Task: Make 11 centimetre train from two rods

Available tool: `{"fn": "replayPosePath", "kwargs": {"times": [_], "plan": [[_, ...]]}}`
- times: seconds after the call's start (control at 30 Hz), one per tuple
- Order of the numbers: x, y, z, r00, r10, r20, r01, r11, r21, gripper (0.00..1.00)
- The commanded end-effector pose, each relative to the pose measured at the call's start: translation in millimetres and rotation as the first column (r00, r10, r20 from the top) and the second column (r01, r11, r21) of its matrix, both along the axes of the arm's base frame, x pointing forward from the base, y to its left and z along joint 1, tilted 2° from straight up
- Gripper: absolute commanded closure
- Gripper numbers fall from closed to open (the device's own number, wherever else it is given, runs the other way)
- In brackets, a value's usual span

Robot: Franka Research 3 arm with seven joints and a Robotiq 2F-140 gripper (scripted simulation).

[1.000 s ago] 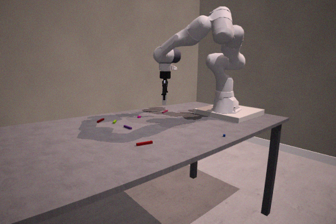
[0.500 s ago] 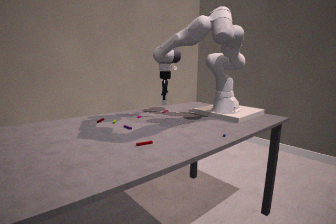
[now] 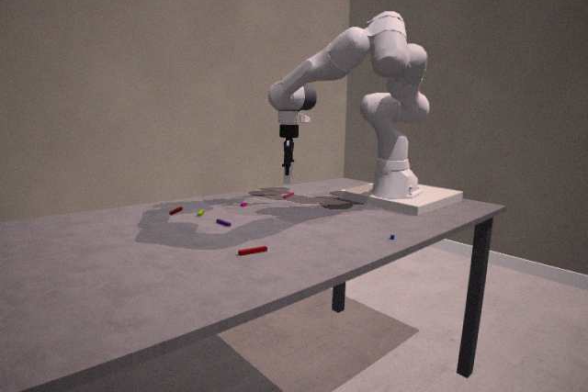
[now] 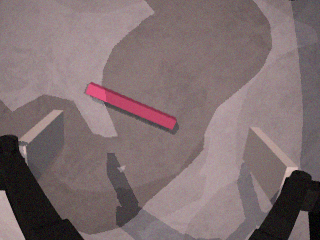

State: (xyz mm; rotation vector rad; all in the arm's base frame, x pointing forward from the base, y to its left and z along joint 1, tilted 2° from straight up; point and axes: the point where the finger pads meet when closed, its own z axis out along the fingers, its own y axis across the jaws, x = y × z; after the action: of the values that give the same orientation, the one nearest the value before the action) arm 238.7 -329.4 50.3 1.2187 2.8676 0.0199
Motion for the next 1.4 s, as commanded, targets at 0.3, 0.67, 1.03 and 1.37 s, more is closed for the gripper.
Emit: {"fn": "replayPosePath", "kwargs": {"times": [0.3,0.67,1.03,1.37], "plan": [[0.6,0,0.5,1.0,-0.006,0.002,0.006,1.0,0.0,0.0],[0.6,0,0.5,1.0,-0.006,0.002,0.006,1.0,0.0,0.0],[1.4,1,0.5,1.0,0.001,0.002,-0.001,1.0,0.0,0.0],[35.2,31,0.9,0.956,0.295,0.0,-0.295,0.956,-0.007,0.0]]}}
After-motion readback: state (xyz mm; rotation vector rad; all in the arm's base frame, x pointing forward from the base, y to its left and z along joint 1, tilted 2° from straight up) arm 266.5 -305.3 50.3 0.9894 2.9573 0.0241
